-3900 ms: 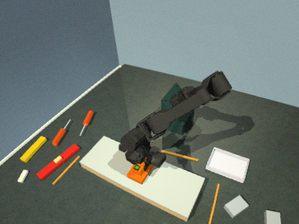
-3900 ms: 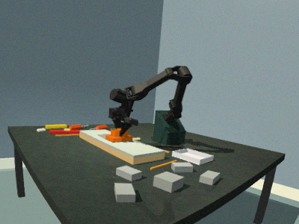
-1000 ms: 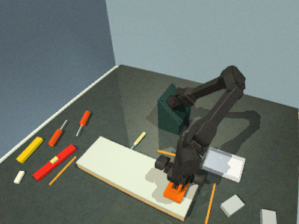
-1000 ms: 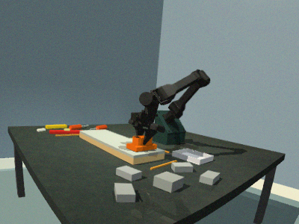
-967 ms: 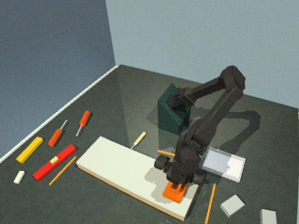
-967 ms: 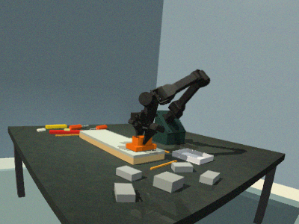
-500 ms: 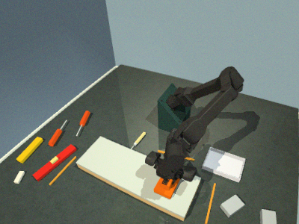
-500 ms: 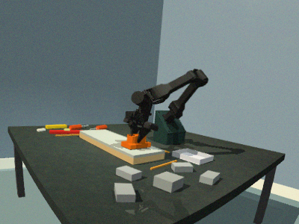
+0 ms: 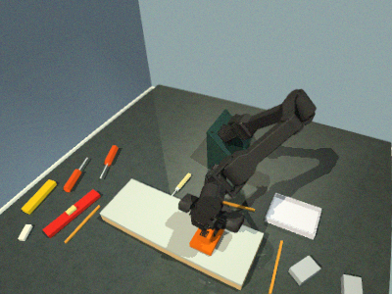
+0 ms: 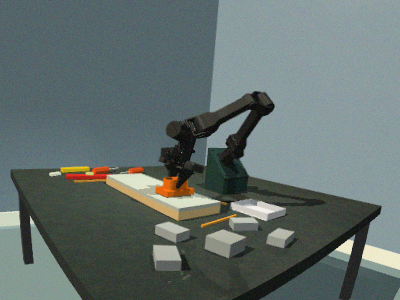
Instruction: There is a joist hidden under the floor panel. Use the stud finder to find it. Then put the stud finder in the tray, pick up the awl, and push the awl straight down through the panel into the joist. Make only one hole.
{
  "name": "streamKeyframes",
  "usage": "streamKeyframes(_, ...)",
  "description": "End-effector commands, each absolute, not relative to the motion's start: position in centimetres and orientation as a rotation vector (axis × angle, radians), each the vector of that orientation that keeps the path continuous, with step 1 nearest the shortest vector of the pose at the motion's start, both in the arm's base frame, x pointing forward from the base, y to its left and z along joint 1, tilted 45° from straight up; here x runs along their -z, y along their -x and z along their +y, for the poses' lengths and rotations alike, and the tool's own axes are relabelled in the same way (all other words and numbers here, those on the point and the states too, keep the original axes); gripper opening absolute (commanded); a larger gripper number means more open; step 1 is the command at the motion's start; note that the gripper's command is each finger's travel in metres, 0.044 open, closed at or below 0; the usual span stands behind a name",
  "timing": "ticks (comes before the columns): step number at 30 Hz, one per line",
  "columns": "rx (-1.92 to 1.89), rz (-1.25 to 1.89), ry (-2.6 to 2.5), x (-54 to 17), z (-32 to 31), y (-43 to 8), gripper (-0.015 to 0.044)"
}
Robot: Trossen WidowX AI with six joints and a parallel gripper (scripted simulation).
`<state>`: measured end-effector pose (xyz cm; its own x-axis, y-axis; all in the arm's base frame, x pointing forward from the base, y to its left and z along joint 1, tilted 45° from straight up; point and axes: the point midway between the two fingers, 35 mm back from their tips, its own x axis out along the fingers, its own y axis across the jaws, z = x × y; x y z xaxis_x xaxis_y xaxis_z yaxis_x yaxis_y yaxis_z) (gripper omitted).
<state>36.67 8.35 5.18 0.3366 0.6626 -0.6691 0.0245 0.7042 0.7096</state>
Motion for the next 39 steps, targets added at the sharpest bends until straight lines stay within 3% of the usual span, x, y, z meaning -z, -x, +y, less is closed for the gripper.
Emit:
streamKeyframes(1,-0.460,1.172,-0.703,-4.2,7.4,-36.5,0.0000)
streamKeyframes(39,-0.457,1.173,-0.699,3.0,0.2,-36.2,0.0000)
